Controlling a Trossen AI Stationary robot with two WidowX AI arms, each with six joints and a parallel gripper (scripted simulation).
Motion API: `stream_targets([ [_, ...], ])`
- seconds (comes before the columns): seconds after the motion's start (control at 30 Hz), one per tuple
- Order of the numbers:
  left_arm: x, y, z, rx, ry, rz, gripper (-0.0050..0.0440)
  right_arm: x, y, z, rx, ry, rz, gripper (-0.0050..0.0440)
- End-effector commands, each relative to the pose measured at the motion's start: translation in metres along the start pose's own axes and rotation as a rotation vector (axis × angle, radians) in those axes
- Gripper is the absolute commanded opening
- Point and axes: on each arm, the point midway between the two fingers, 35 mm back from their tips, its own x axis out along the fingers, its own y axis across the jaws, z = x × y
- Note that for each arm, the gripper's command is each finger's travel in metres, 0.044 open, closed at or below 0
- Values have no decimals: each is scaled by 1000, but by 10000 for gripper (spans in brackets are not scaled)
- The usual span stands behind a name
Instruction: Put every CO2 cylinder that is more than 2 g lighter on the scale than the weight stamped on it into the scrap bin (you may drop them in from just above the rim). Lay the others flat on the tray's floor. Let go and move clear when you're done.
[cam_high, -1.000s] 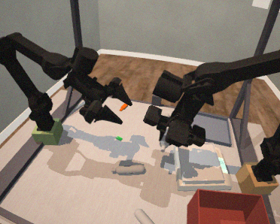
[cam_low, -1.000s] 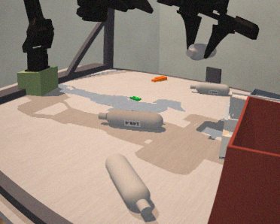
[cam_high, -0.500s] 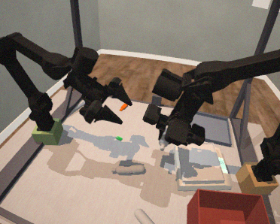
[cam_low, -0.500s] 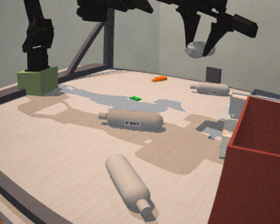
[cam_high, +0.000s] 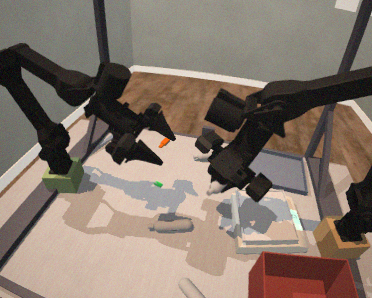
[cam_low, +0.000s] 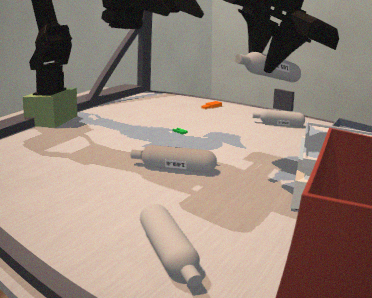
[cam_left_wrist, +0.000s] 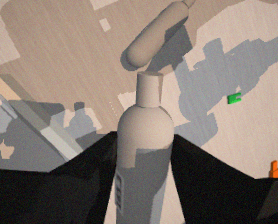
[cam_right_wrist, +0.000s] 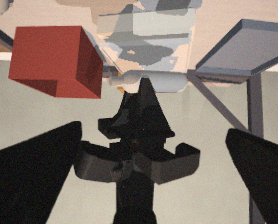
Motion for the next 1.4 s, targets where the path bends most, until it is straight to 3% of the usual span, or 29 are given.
stream_targets([
  [0.0, -13, -6, 2, 223, -32, -48, -50, -2, 0, -5, -1, 15, -1, 440],
  [0.17, -14, -6, 2, 370, -45, -51, -50, -2, 0, -5, -1, 15, -1, 440],
  [1.23, -14, -8, 0, 1868, -155, -23, -50, -2, 0, -5, -1, 15, -1, 440],
  [1.37, -13, -7, 0, 1971, -160, -17, -50, -2, 0, -5, -1, 15, -1, 440],
])
